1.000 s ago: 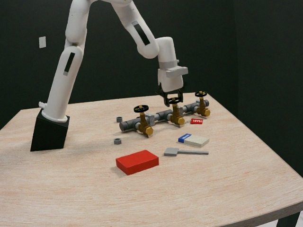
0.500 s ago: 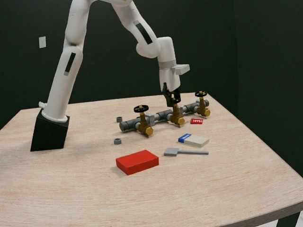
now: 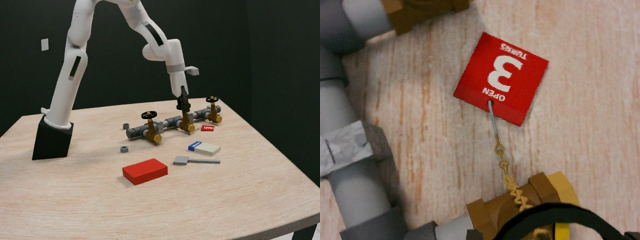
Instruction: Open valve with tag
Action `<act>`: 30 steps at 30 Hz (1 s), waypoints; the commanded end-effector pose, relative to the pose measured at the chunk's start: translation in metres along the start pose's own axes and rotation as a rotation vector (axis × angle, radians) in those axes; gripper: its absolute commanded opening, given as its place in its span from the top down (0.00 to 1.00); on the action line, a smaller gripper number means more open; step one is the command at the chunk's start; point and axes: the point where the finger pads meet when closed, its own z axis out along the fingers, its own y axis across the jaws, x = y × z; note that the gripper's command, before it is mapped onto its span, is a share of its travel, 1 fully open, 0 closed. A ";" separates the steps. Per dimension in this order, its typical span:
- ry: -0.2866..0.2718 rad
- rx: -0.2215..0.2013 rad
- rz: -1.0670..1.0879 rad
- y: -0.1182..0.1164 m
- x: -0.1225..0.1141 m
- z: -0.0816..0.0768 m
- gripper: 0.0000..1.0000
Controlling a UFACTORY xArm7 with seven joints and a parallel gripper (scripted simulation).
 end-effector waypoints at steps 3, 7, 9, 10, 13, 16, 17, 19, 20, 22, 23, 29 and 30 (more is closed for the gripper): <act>0.004 0.038 -0.380 0.000 0.002 -0.001 1.00; 0.008 0.035 -0.484 0.000 0.002 -0.001 1.00; 0.011 0.040 -0.673 0.000 0.002 -0.001 1.00; 0.013 0.038 -0.708 0.000 0.002 -0.001 1.00; 0.017 0.037 -0.852 0.000 0.002 -0.001 1.00; 0.020 0.040 -1.004 0.000 0.002 -0.001 1.00; 0.022 0.042 -1.054 0.000 0.002 -0.001 1.00; 0.024 0.048 -1.152 0.000 0.002 -0.001 1.00; 0.025 0.053 -1.200 0.000 0.002 -0.001 1.00; 0.027 0.068 -1.294 0.000 0.002 -0.001 1.00; 0.027 0.068 -1.294 0.000 0.002 -0.001 1.00; 0.030 0.069 -1.369 0.000 0.002 -0.001 1.00; 0.030 0.069 -1.377 0.000 0.002 -0.001 1.00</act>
